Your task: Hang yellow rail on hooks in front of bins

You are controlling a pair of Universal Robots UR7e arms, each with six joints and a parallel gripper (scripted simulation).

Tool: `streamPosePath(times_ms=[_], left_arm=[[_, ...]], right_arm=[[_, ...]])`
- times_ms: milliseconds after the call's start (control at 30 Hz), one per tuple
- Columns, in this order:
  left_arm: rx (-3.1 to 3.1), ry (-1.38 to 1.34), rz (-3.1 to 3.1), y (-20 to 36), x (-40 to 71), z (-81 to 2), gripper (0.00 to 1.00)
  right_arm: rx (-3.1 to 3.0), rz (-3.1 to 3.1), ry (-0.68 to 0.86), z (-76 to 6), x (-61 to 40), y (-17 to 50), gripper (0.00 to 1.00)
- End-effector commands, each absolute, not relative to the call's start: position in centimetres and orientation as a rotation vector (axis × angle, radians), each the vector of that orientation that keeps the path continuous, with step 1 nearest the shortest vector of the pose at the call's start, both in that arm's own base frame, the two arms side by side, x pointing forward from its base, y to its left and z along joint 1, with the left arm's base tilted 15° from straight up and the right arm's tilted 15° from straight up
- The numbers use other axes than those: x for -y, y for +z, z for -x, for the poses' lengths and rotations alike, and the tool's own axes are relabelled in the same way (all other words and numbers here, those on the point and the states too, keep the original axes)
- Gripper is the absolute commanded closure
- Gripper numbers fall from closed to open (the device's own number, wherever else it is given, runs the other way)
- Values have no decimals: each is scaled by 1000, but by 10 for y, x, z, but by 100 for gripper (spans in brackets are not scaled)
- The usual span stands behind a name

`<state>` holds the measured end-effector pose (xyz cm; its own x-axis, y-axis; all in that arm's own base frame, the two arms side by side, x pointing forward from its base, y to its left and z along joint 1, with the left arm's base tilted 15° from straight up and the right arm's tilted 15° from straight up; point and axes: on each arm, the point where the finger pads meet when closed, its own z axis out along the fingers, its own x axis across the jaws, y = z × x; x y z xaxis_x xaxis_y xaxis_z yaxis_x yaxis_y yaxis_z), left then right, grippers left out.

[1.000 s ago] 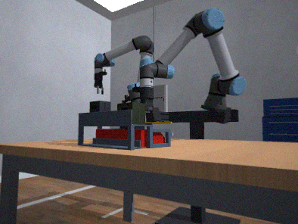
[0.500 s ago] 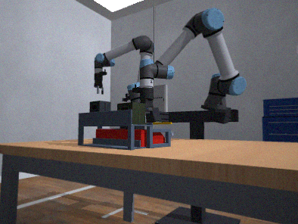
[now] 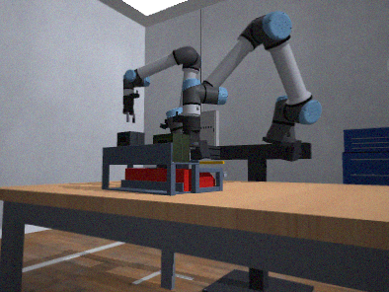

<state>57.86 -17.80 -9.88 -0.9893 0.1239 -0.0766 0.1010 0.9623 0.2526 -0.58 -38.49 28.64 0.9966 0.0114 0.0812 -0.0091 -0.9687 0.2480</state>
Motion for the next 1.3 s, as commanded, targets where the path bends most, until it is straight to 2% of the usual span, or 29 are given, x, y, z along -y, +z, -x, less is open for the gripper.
streamPosePath(times_ms=[0, 1267], left_arm=[[-3020, 380, -174, -101, 178, -579, 100], [-3020, 380, -173, -108, 176, -580, 100]], right_arm=[[-2, -2887, 120, 6, 385, 287, 0], [-2, -2887, 120, 6, 385, 287, 0]])
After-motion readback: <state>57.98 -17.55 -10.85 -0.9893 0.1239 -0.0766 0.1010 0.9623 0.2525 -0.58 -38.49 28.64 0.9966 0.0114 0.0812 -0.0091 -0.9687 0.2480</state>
